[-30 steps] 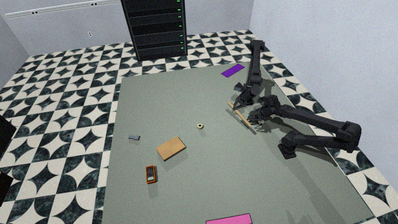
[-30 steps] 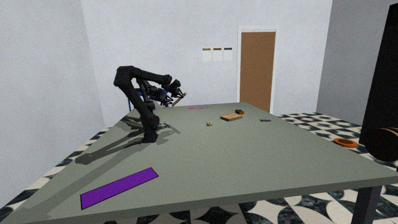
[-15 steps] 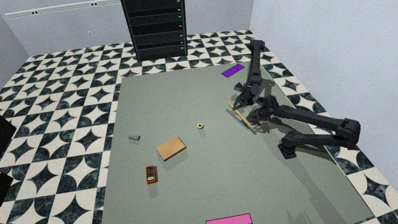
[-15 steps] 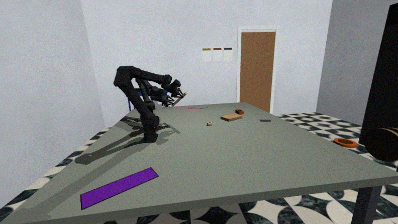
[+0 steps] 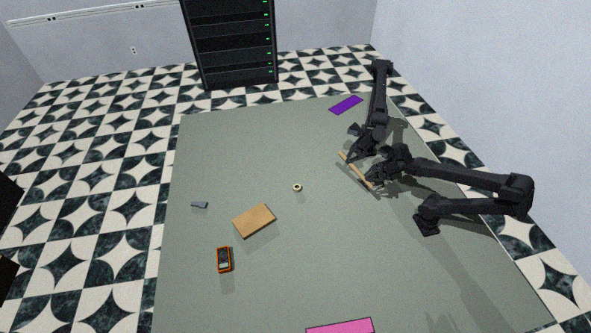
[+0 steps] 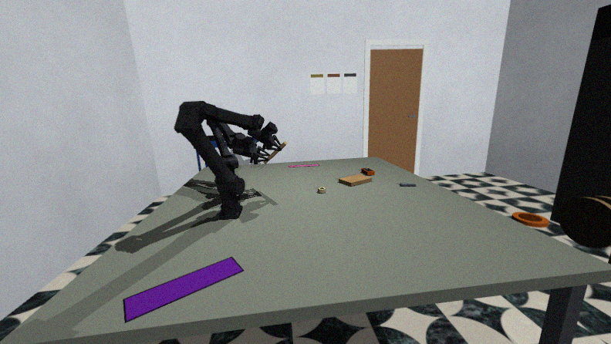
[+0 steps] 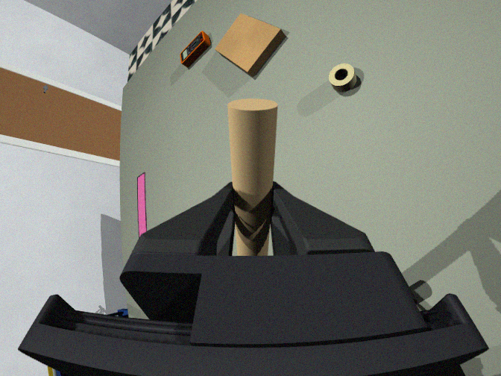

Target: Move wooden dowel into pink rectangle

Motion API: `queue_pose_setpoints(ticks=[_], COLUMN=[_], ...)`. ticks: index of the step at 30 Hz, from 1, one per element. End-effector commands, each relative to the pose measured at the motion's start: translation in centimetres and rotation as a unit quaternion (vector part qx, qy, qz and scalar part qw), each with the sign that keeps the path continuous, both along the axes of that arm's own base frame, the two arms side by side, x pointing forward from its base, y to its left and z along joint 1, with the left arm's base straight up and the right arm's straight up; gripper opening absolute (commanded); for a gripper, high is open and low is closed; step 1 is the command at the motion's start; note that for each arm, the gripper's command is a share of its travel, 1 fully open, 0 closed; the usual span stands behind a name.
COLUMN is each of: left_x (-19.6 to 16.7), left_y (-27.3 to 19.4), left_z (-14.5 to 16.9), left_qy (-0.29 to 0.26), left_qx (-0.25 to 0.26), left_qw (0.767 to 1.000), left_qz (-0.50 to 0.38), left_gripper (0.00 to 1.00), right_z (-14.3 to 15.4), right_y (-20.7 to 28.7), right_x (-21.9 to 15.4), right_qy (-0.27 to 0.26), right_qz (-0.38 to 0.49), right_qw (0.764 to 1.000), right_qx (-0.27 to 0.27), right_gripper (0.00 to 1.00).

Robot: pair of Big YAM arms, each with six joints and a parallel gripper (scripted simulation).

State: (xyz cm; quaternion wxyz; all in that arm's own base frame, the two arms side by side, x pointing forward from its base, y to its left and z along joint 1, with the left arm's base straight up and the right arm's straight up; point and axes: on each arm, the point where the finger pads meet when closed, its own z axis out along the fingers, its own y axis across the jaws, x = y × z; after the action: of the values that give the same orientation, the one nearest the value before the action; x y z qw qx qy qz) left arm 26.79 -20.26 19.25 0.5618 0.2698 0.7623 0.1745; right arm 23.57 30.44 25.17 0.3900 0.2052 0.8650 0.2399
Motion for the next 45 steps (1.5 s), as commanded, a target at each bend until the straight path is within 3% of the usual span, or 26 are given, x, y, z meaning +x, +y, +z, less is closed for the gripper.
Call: queue_pose_setpoints(ticks=[1, 13, 14, 39, 40, 45], left_x=[1.0, 1.8, 1.8, 0.7, 0.7, 1.2], left_y=[-0.3, -0.2, -0.2, -0.6, -0.5, -0.9], left_z=[1.0, 0.6, 0.9, 0.9, 0.8, 1.6], left_qy=[-0.010, -0.010, -0.012, -0.011, -0.011, -0.014], left_qx=[-0.007, -0.006, -0.009, -0.014, -0.015, -0.018], left_qw=[1.000, 1.000, 1.000, 1.000, 1.000, 1.000], left_qz=[0.005, 0.005, 0.005, -0.004, -0.004, -0.002], left_gripper=[0.38, 0.38, 0.00, 0.00, 0.00, 0.00], right_z=[0.3, 0.3, 0.3, 0.3, 0.3, 1.3], right_y=[0.2, 0.2, 0.2, 0.0, 0.0, 0.5], right_x=[0.5, 0.5, 0.5, 0.6, 0.6, 0.3], right_qy=[0.001, 0.001, 0.001, 0.000, 0.000, -0.005], right_qz=[-0.001, -0.001, -0.001, -0.008, -0.008, -0.001], right_qw=[1.000, 1.000, 1.000, 1.000, 1.000, 1.000], right_qx=[-0.008, -0.008, -0.008, -0.005, -0.005, 0.009], right_gripper=[0.00, 0.00, 0.00, 0.00, 0.38, 0.38])
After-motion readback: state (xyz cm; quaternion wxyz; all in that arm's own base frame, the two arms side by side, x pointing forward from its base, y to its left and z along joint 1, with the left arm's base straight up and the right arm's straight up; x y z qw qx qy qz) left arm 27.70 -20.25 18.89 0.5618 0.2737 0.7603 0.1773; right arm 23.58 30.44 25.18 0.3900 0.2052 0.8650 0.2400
